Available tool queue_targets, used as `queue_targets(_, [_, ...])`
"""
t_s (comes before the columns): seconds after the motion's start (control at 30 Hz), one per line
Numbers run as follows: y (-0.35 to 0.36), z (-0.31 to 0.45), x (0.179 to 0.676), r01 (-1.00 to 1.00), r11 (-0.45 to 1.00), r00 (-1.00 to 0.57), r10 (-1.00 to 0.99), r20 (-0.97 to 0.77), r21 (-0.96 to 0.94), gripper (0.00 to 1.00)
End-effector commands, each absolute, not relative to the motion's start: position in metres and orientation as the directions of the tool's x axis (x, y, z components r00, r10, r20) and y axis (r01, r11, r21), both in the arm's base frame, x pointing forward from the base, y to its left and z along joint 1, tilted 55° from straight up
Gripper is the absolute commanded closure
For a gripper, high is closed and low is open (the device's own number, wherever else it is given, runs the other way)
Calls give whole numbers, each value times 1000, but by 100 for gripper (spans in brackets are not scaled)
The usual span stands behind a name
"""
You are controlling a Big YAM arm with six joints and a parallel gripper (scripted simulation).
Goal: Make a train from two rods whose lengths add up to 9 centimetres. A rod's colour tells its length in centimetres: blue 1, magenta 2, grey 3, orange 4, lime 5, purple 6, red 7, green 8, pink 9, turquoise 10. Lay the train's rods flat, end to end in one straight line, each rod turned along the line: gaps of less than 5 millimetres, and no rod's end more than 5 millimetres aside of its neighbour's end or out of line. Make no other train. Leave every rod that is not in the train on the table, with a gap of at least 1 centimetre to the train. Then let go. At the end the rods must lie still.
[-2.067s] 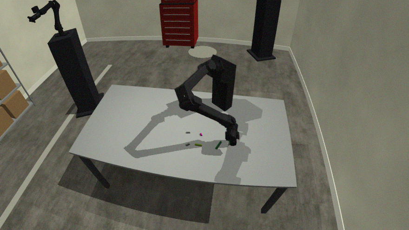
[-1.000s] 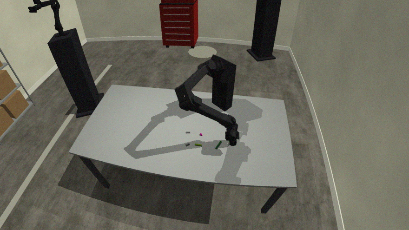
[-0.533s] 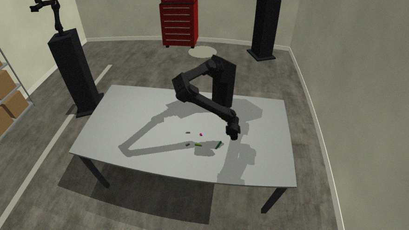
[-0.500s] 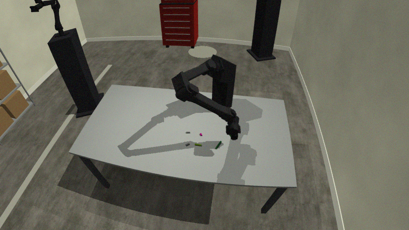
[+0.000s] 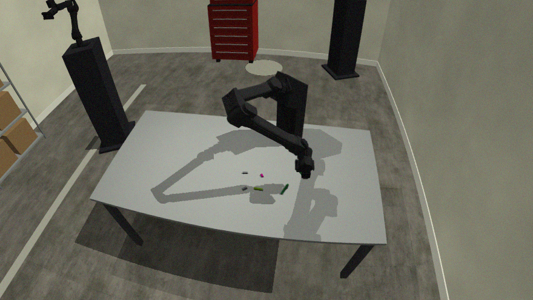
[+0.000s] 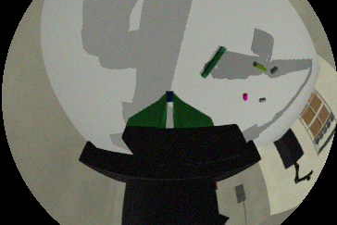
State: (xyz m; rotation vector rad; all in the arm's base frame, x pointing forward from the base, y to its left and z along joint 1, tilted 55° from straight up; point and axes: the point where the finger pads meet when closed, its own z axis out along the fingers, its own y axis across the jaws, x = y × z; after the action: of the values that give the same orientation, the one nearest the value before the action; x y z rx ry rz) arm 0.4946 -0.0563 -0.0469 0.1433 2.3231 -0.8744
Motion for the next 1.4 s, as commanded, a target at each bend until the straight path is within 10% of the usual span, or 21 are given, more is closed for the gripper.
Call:
queue_targets(0.0, [-55,-40,495,319,773,-781,-114,-615,-549,96])
queue_targets(0.37, [-147,-32,390,170,737,-830,-250,-498,-655,96])
queue_targets(1.37, [-170,-55,417,169,736,-830,-252,-497,-656,96])
